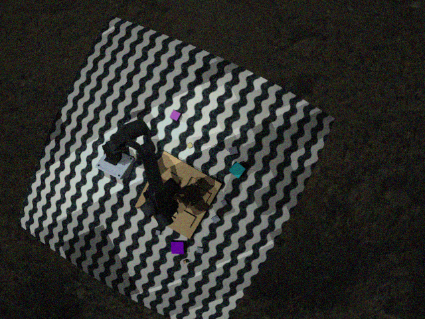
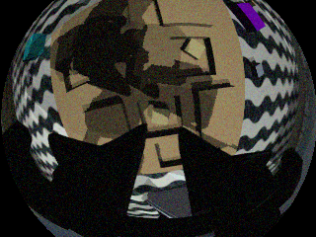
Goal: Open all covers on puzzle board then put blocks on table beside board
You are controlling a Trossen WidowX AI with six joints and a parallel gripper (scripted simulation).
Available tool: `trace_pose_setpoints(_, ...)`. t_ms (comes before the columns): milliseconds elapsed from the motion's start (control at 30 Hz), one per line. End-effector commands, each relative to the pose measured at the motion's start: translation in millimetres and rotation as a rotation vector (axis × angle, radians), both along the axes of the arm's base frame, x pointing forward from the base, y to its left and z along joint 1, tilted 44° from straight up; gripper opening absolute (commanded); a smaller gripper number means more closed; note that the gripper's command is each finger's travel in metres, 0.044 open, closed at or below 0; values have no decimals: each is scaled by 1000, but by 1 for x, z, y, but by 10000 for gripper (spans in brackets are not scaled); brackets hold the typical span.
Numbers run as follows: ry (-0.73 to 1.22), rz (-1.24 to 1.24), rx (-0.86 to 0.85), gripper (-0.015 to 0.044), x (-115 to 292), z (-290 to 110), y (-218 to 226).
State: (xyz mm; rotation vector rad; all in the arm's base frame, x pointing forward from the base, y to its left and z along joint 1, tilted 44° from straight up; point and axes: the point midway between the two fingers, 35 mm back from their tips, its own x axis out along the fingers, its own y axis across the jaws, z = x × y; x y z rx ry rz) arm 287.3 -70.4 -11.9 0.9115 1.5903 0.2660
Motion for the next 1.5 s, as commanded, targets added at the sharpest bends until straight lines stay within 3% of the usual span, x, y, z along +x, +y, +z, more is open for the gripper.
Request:
trace_pose_setpoints(0,10,0,9,144,-3,-7,10)
trace_pose_setpoints(1467,9,0,9,144,-2,-16,18)
